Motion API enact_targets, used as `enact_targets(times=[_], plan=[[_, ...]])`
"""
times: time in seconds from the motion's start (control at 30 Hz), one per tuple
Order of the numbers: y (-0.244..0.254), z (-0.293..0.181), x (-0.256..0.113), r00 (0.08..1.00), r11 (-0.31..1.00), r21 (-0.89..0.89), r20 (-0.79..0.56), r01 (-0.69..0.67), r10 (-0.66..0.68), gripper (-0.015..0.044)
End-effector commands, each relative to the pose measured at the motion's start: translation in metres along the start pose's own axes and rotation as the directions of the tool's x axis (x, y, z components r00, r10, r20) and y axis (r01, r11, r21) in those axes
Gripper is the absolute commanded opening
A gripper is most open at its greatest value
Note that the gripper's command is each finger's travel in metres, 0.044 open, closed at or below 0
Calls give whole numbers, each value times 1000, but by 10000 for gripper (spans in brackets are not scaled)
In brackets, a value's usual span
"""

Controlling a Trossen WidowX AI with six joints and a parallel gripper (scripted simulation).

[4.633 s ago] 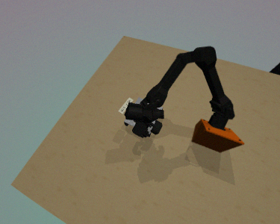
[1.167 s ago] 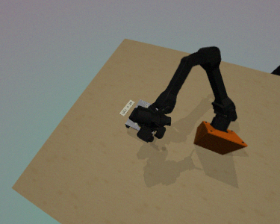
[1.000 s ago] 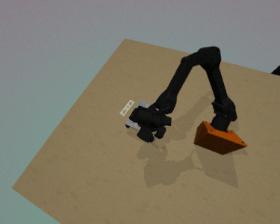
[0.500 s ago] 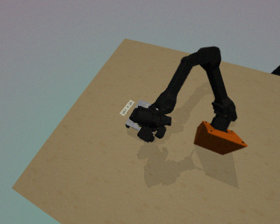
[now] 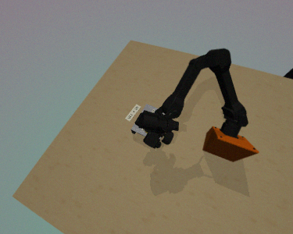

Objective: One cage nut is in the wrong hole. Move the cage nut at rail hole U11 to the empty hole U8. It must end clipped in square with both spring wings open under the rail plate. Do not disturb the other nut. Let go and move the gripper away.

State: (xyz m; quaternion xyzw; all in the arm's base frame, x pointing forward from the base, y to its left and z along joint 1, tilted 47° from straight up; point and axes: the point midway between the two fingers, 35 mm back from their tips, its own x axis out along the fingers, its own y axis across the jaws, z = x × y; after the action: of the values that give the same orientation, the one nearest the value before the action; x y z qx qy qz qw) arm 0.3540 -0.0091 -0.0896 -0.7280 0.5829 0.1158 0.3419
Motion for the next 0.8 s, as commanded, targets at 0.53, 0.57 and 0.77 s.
enact_targets(times=[0.53, 0.57, 0.77], plan=[[0, 2, 1, 1000, 1000, 2, 4, -17, 17, 26], [0, 2, 1, 1000, 1000, 1, 4, -19, 19, 26], [-1, 2, 1, 1000, 1000, 1, 4, -30, 30, 26]])
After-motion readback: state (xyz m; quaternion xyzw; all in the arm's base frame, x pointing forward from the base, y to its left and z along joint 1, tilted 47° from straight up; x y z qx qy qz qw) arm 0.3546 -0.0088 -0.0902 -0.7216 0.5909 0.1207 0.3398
